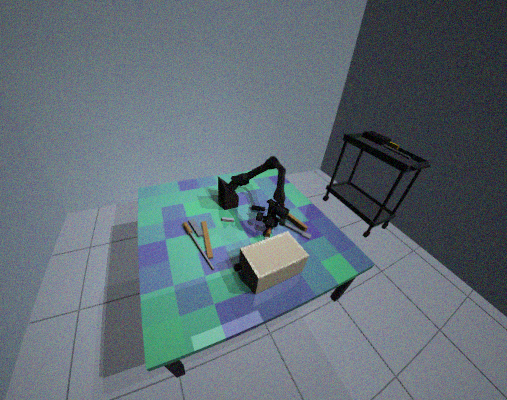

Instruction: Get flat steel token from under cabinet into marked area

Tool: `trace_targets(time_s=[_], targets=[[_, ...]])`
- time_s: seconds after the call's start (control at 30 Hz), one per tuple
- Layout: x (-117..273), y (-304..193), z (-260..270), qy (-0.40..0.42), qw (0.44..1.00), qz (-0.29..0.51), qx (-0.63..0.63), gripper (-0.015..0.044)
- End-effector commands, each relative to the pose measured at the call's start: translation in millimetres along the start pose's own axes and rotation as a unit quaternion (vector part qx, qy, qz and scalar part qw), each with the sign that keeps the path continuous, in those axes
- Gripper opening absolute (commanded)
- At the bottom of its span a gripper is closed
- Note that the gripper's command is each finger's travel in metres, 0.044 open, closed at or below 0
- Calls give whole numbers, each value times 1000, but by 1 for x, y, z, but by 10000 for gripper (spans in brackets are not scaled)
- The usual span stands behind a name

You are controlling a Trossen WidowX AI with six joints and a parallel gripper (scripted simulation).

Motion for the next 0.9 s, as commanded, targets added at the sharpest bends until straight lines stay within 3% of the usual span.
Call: trace_targets(time_s=[0.0,0.87], targets=[[0,7,0,0,1000,-2,0,0],[-1,29,-10,-1,1000,-2,0,0]])
Point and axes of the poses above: the point midway between the two fingers, 35 mm back from their tips, its own x axis back along the fingers, its own z axis across the jaws, y = z × x, the point moved 6 cm from there along x, back along the fingers, and after that the axes turned 5 degrees about -x, right-handed, at the moved point
